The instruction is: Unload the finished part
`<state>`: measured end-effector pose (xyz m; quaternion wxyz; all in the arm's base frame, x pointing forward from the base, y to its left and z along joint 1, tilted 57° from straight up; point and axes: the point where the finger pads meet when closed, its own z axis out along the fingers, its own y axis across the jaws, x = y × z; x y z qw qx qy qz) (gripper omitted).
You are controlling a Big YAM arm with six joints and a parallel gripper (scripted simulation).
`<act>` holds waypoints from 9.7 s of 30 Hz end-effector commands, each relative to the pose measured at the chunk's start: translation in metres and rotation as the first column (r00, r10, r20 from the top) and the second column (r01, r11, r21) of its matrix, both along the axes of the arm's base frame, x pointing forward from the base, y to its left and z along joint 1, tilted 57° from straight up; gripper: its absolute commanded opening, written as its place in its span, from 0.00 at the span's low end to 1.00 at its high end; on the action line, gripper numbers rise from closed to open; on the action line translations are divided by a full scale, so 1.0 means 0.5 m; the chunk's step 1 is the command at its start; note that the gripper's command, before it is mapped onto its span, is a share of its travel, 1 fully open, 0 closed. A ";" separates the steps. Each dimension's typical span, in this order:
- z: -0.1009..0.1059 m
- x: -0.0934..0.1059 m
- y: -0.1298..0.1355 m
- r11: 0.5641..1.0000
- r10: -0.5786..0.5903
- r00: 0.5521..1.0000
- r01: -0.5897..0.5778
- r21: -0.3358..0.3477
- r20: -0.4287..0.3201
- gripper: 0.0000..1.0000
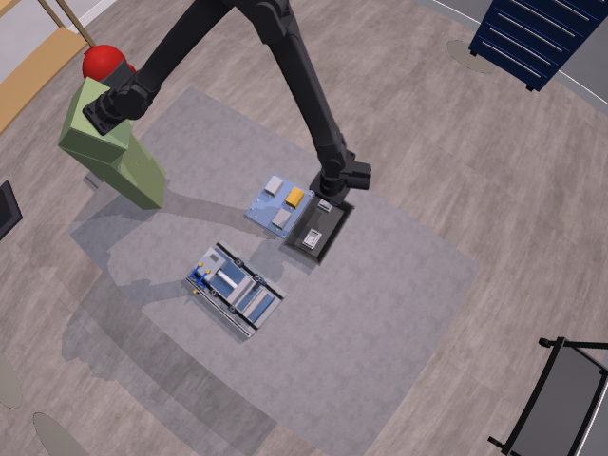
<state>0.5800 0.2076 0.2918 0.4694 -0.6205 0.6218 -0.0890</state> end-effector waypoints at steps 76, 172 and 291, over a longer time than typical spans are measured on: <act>0.093 -0.001 -0.031 1.000 -0.024 0.998 0.023 0.019 0.052 0.00; 0.100 -0.001 -0.034 1.000 -0.017 0.998 0.017 0.011 0.060 0.00; -0.017 0.129 0.079 1.000 -0.008 0.999 0.007 0.021 0.051 0.00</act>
